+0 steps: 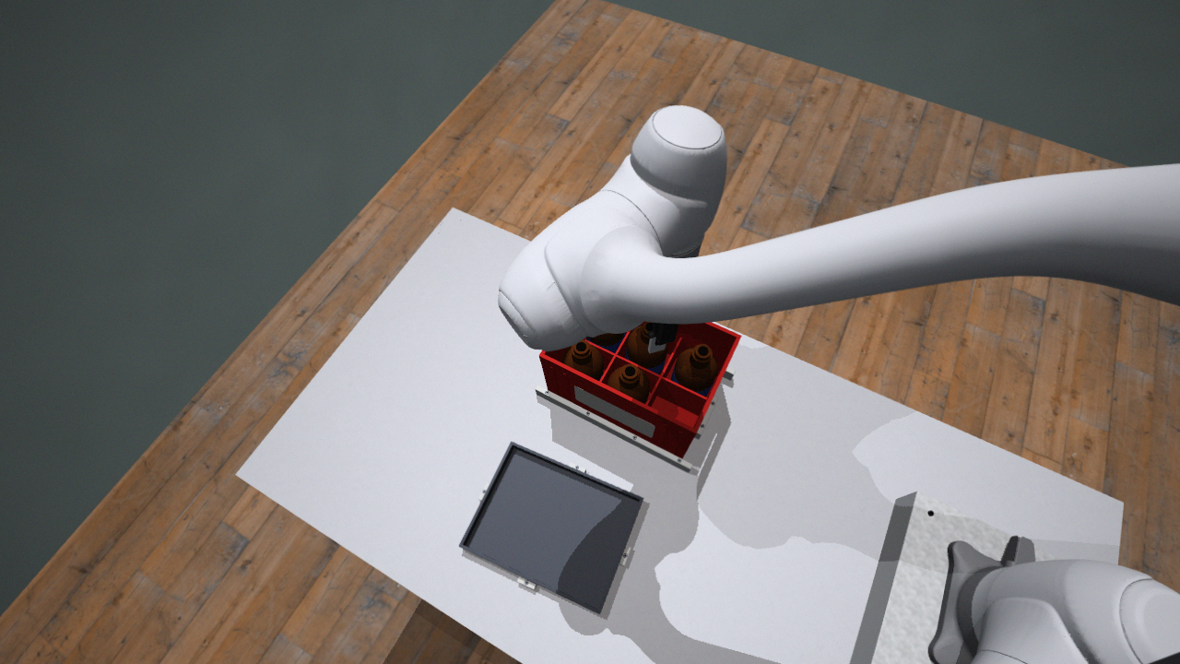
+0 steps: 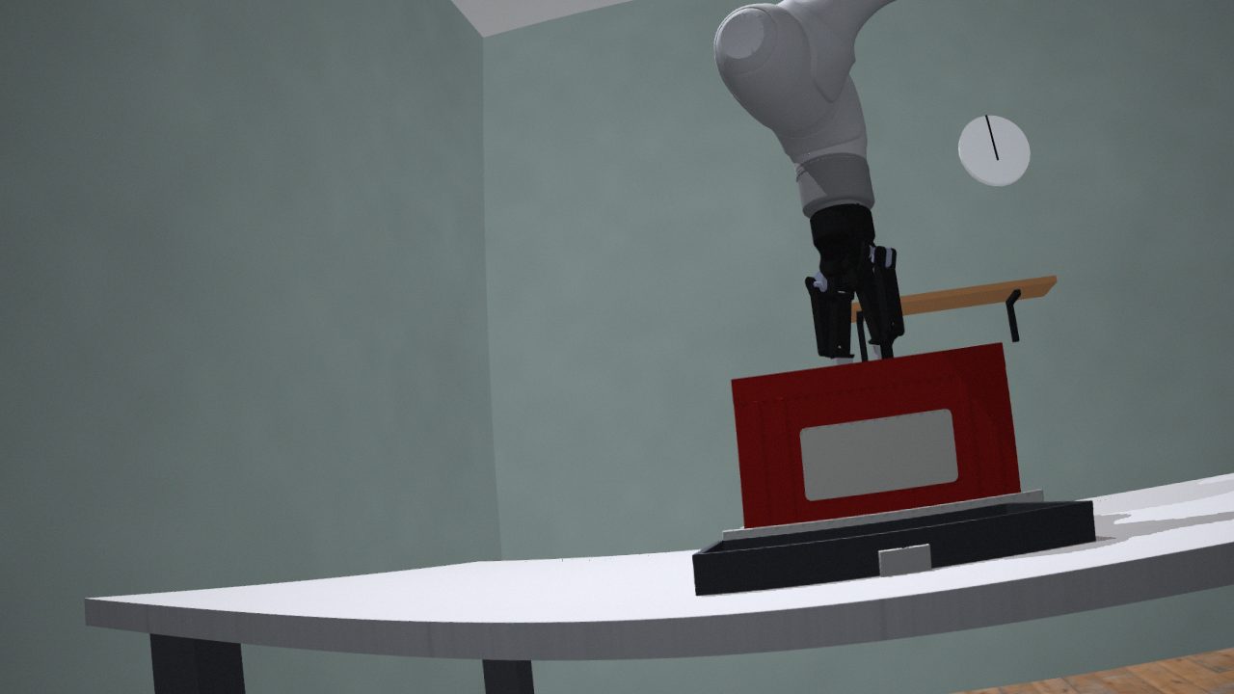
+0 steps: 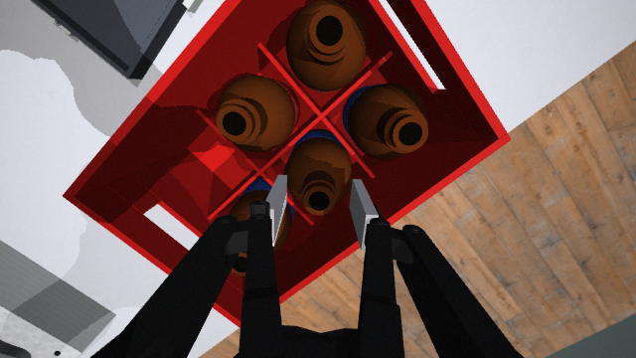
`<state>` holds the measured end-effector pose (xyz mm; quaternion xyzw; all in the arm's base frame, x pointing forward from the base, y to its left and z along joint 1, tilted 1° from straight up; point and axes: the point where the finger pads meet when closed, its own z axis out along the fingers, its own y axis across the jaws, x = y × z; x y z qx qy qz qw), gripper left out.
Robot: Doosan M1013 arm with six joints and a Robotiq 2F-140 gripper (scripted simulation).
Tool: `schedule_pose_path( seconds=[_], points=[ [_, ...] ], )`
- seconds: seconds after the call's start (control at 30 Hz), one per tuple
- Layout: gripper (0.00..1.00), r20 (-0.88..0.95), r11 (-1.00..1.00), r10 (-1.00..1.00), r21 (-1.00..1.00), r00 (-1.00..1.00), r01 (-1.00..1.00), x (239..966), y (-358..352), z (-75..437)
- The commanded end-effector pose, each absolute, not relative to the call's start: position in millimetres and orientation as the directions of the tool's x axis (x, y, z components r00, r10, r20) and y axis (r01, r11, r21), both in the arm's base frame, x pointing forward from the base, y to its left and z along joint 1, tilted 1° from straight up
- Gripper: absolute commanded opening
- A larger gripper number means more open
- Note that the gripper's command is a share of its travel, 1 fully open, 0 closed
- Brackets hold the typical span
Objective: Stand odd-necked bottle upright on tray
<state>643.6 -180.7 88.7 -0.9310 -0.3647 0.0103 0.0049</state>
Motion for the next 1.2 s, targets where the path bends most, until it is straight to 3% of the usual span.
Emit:
schedule_pose_path(
  seconds=[0.0,0.63,1.17],
  points=[
    [0.38,-0.015,-0.734,0.679,-0.017,0.734,0.679,643.6,-180.7,88.8],
    [0.38,-0.015,-0.734,0.679,-0.017,0.734,0.679,643.7,-180.7,92.4],
    [0.38,-0.015,-0.734,0.679,-0.017,0.734,0.679,644.6,-180.7,133.3]
  ],
)
